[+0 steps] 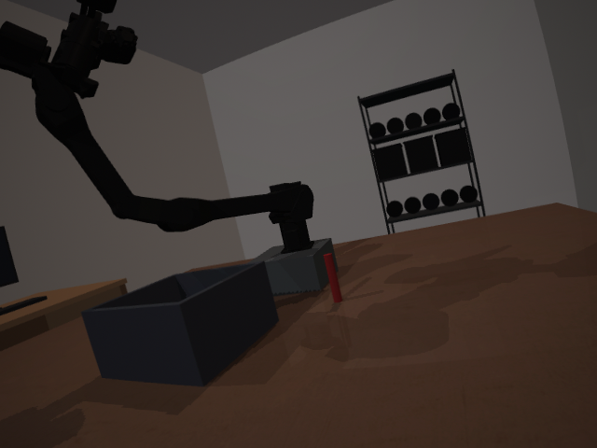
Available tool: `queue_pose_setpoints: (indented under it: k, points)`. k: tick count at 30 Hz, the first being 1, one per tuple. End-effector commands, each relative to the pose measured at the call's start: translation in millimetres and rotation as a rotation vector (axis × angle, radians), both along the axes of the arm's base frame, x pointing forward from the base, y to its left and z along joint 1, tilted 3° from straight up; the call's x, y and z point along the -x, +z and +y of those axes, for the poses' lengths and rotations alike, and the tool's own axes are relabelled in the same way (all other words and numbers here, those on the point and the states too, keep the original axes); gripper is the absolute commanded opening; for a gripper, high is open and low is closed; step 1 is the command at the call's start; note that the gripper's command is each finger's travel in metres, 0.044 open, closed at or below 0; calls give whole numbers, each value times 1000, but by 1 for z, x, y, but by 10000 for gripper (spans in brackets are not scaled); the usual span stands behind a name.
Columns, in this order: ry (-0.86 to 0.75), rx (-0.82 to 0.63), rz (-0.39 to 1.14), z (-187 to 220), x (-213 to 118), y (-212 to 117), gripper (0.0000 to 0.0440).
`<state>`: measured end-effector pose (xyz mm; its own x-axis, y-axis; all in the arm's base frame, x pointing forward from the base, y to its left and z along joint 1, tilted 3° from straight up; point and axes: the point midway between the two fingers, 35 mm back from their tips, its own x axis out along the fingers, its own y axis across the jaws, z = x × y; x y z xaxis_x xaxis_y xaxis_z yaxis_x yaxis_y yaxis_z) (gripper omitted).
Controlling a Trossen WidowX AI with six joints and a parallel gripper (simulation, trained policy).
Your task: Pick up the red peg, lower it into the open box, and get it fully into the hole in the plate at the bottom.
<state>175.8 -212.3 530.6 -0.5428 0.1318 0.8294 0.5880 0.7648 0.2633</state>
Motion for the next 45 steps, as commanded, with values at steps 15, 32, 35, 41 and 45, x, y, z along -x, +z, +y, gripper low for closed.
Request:
queue_pose_setpoints:
  k: [15,32,35,41,45]
  points:
    - [-444,182,-200,47,89,2,440]
    - [-916,397,-485,139,162,-3,440]
    - [-994,439,-538,158,169,-5,440]
    - [-1145,530,-647,197,178,-12,440]
    - [-1238,597,-725,223,179,-19,440]
